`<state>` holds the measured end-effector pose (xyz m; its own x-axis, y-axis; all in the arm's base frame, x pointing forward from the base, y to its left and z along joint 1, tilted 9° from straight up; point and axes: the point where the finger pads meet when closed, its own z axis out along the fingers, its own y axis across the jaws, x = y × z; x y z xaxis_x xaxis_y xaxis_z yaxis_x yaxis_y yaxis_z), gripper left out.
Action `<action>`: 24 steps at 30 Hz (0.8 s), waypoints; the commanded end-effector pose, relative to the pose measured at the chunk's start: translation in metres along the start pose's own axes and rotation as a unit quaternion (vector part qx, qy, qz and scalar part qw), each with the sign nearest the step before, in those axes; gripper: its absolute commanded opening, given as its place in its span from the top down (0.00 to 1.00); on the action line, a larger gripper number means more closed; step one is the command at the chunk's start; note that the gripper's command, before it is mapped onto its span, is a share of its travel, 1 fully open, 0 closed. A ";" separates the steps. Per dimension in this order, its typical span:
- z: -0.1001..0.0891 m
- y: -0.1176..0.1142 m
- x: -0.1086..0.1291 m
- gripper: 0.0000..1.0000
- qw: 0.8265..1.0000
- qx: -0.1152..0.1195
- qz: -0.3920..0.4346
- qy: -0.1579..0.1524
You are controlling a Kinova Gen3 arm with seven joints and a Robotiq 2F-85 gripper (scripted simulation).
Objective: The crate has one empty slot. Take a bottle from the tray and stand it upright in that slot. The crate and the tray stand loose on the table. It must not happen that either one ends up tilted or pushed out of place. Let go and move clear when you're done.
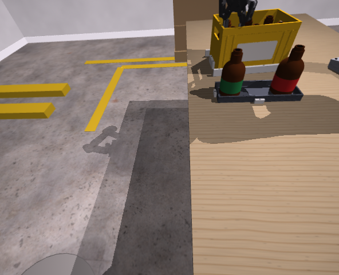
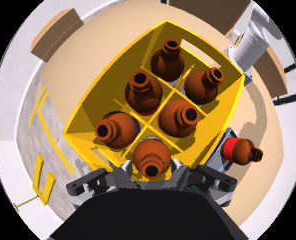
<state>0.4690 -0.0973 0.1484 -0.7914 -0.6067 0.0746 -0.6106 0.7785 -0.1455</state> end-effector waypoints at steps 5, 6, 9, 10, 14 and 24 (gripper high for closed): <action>-0.002 0.000 0.000 0.36 1.000 0.001 0.000 0.000; -0.002 0.000 0.000 0.36 1.000 0.001 0.000 0.000; -0.004 0.000 0.000 0.36 1.000 0.001 0.000 0.000; -0.005 0.000 0.000 0.36 1.000 0.001 0.000 0.000; -0.010 0.000 0.000 0.36 1.000 0.001 0.000 0.000; -0.027 0.000 0.000 0.36 1.000 0.001 0.000 0.000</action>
<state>0.4673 -0.0919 0.1711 -0.7896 -0.6089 0.0761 -0.6130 0.7776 -0.1399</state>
